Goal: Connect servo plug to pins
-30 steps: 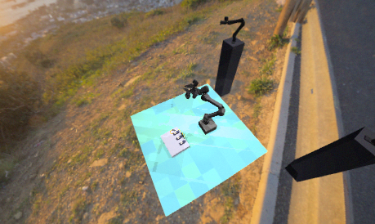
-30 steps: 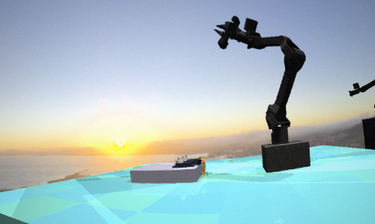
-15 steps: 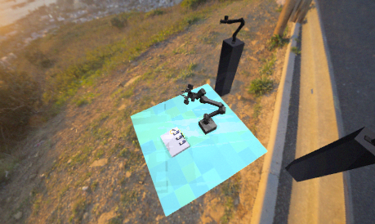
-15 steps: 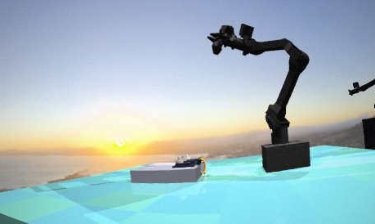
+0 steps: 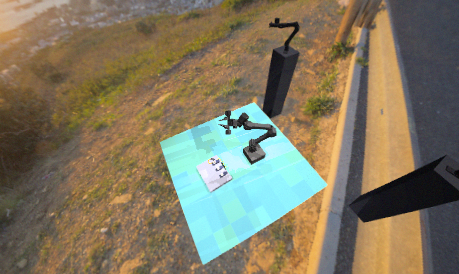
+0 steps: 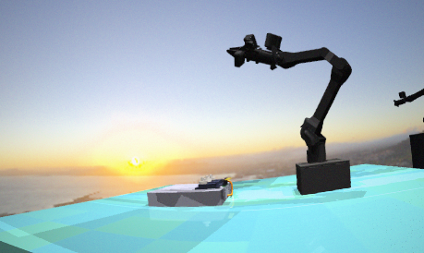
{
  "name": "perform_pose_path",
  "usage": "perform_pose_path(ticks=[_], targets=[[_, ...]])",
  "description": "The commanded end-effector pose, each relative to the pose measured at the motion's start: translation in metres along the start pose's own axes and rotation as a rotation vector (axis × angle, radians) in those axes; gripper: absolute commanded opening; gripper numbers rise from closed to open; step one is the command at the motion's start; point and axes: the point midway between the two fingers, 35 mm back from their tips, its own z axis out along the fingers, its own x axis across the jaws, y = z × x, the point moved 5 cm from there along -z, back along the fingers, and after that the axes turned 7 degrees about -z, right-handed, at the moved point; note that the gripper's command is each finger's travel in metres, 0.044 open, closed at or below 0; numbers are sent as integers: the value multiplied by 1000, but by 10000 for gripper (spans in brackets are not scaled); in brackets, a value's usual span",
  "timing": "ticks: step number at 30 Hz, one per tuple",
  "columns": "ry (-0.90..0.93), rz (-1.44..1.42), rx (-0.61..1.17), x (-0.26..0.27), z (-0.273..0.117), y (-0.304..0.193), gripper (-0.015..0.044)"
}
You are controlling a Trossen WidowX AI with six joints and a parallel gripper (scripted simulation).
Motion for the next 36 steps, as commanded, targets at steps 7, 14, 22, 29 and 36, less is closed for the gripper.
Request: perform_pose_path(ticks=[7,14,22,29,36], targets=[[81,219,37,43,0,-9,115],[138,357,70,72,-3,-13,115],[207,513,119,108,-10,-16,115],[266,634,169,139,-20,-18,115],[337,723,240,173,-30,-21,115]])
